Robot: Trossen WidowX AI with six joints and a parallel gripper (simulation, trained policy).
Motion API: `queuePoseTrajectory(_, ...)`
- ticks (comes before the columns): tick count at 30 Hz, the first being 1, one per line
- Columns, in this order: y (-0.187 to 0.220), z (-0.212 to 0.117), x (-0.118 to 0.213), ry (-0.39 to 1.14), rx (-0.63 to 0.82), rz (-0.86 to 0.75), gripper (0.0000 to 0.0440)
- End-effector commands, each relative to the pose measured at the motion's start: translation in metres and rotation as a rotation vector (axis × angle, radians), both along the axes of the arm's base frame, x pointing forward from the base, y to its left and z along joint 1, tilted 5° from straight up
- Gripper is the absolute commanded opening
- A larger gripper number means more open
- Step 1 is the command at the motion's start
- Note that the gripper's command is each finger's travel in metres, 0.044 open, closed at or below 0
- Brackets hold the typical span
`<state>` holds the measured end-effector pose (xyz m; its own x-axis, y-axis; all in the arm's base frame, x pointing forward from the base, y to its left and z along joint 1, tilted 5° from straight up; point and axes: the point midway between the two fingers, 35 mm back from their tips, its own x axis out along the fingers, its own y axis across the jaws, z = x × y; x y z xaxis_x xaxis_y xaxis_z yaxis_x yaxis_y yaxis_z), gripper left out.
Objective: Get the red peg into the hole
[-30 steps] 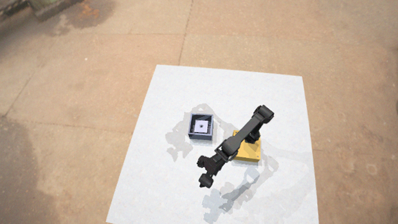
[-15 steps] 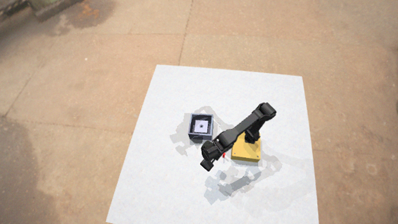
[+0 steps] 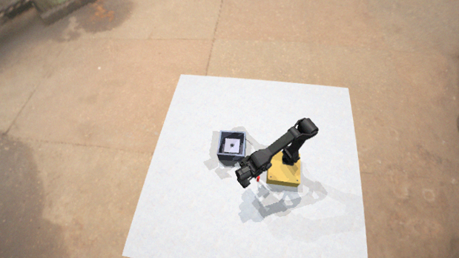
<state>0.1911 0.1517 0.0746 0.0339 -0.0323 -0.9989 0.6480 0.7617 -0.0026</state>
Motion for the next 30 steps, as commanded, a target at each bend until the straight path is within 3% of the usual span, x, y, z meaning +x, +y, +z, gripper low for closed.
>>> queuePoseTrajectory(1,-0.008,-0.011,-0.006,0.032,-0.035,-0.039,0.0435)
queuePoseTrajectory(23,-0.024,-0.095,-0.022,0.032,-0.064,-0.199,0.0415)
queuePoseTrajectory(30,-0.026,-0.106,-0.033,0.07,-0.07,-0.217,0.0259)
